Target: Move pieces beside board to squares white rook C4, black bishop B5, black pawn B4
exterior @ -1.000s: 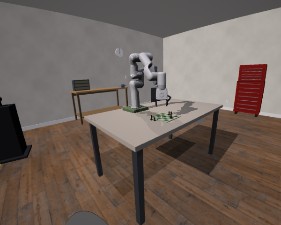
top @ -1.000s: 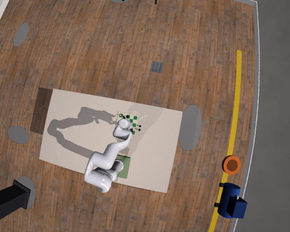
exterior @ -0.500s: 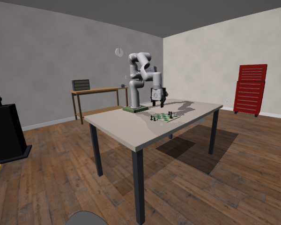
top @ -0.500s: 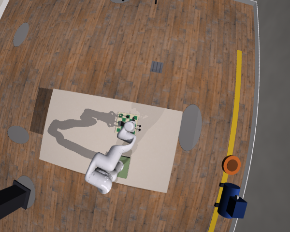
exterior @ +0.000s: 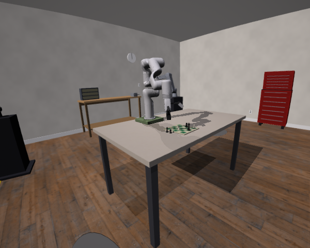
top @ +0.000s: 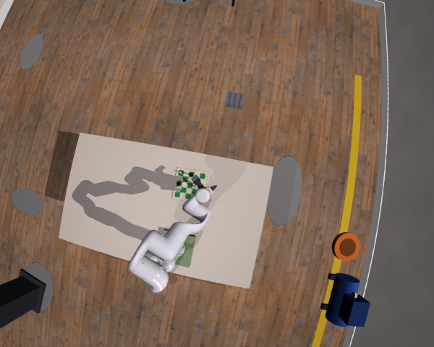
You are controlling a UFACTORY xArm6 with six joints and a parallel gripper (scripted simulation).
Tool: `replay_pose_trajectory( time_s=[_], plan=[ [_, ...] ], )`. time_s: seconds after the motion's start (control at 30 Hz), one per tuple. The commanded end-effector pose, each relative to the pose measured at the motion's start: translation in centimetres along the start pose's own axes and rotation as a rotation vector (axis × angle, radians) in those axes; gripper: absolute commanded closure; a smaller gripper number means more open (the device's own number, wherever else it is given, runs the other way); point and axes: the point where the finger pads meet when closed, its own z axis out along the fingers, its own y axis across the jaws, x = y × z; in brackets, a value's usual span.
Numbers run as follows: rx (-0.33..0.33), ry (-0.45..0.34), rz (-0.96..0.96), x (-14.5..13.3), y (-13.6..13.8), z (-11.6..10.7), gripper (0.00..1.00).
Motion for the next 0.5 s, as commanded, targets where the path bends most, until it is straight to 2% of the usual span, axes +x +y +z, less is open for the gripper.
replay_pose_trajectory(
  time_s=[0.0,0.27,0.33,0.37,0.47],
  plan=[
    [-0.019,-0.018,0.278,-0.93,0.48,-0.18,0.0],
    [-0.039,-0.04,0.701,-1.34,0.61,-0.2,0.0],
    [-0.039,-0.04,0.701,-1.34,0.61,-0.2,0.0],
    [-0.039,-0.04,0.701,-1.34,0.61,-0.2,0.63],
    [-0.039,-0.04,0.701,-1.34,0.61,-0.2,0.63]
  ],
)
